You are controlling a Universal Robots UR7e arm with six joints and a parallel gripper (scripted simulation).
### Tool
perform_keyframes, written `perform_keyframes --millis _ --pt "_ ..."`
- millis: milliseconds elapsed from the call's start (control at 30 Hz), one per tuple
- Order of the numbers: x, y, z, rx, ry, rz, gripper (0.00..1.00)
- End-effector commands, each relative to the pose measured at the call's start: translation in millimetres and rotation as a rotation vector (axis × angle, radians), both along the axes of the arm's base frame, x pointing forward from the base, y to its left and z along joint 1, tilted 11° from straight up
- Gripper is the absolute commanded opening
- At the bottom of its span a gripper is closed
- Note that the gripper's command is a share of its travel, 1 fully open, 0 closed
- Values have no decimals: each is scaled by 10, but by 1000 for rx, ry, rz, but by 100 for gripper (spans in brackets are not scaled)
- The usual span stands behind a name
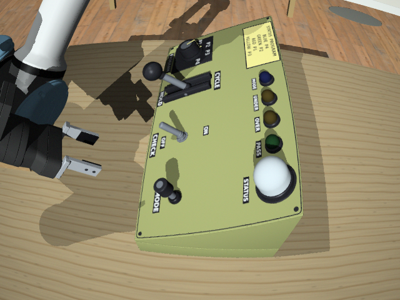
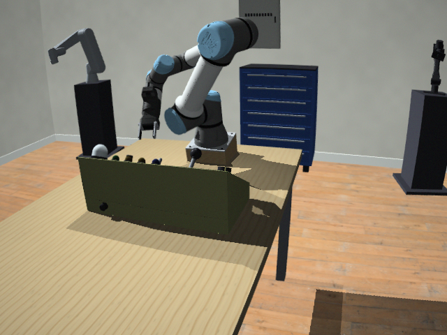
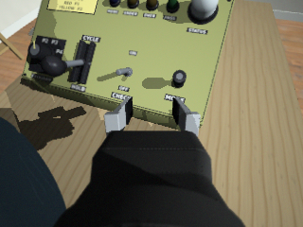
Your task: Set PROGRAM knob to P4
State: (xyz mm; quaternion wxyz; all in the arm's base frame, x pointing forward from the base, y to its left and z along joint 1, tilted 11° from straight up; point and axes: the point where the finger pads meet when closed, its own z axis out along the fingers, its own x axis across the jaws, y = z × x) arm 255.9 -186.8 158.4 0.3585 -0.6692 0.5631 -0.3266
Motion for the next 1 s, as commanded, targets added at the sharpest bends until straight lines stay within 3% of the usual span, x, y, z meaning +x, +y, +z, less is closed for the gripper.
perform_keyframes --millis 0,600,967 --pt "-3 -2 10 -1 0 0 100" --pt "-41 4 217 -1 0 0 100" --pt "-116 16 625 -1 0 0 100"
